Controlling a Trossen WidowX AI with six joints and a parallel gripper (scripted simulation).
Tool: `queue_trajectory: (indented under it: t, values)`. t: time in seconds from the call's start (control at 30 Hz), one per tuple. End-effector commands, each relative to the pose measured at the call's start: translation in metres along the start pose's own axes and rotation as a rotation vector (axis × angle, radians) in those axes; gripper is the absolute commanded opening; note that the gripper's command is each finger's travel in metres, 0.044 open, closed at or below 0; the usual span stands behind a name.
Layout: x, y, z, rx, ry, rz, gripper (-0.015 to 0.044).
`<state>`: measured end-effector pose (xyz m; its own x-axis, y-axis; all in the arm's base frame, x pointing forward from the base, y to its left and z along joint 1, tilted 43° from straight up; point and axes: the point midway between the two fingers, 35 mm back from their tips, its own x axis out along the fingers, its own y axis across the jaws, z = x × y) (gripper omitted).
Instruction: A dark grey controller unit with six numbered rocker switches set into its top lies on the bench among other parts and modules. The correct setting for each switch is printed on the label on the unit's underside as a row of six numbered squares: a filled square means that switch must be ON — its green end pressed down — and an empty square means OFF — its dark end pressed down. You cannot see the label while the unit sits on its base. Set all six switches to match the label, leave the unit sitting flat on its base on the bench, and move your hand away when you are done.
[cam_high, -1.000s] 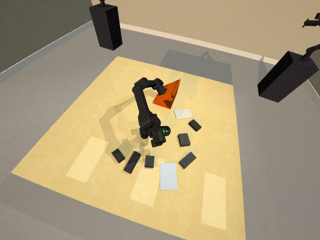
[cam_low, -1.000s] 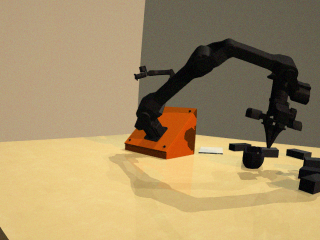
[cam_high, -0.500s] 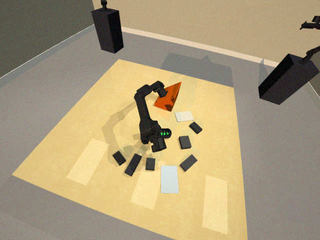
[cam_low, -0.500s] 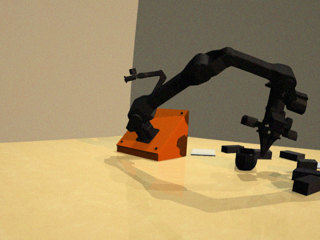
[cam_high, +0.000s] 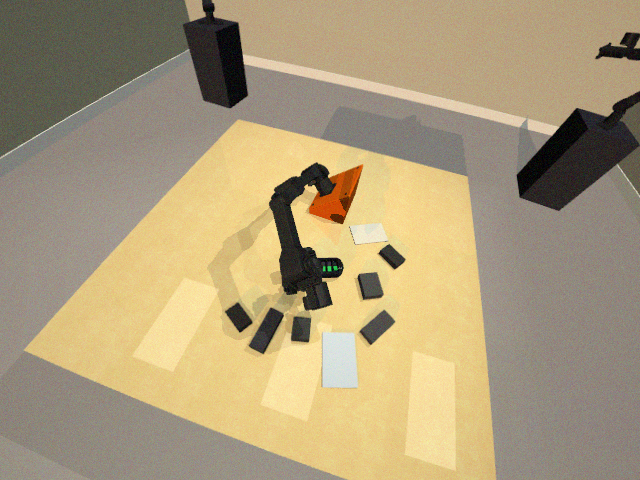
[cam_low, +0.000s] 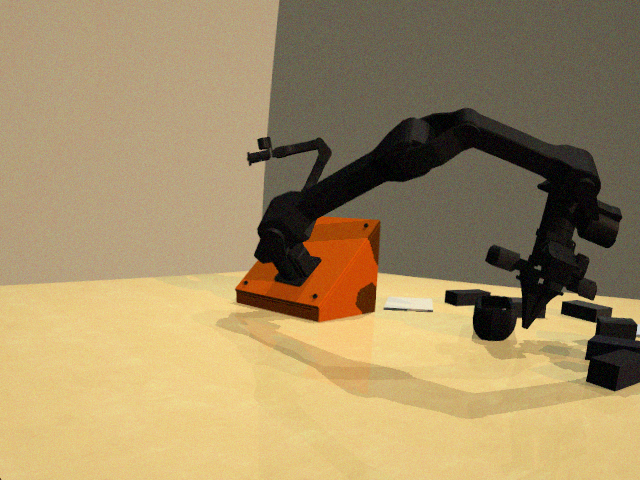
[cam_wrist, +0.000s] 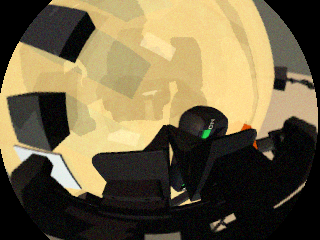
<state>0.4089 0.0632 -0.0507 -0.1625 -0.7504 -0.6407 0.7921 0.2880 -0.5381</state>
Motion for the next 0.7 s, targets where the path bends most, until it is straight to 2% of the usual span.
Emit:
queue_trajectory:
  t: [0.0,0.67]
  values:
    - [0.0062,0.0023,0.0005,-0.003,-0.001,-0.011,0.0]
    - [0.013,-0.0003,0.0002,0.063,0.011,-0.025,0.0]
